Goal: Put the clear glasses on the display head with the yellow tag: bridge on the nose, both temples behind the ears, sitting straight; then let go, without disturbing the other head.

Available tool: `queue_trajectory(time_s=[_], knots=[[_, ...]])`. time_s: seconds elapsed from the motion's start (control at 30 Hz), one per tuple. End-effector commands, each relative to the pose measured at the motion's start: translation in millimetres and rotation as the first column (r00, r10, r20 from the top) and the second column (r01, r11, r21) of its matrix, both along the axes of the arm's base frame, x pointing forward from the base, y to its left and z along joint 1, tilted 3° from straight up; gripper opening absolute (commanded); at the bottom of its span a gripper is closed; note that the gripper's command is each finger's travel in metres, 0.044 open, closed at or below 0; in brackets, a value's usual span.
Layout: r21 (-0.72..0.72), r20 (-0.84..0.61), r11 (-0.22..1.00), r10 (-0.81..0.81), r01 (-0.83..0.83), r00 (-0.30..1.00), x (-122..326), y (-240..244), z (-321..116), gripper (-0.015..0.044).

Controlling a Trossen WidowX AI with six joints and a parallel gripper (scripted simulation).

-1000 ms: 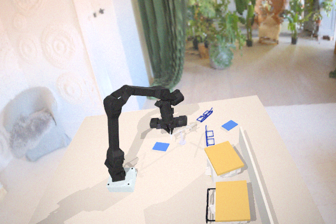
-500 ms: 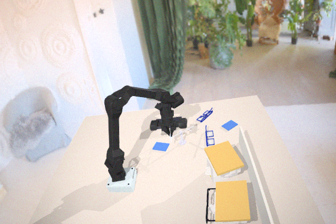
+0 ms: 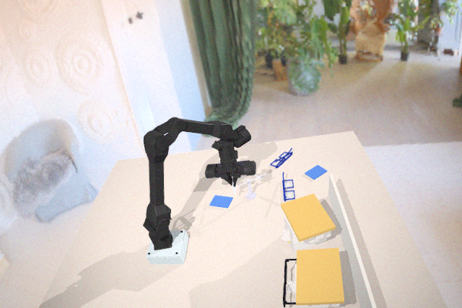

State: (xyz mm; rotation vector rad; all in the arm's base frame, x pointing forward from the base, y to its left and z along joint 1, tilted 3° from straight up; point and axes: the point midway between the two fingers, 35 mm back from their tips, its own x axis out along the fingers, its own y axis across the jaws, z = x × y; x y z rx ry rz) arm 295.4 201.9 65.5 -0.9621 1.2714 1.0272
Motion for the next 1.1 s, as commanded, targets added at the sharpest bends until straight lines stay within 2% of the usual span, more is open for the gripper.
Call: queue_trajectory(time_s=[0.0, 1.07], knots=[[-0.004, -0.005, 1.000, 0.001, -0.001, 1.000, -2, 4, -2, 0.0000], [-0.002, -0.005, 1.000, 0.001, -0.001, 1.000, -5, 30, 0, 0.0000]])
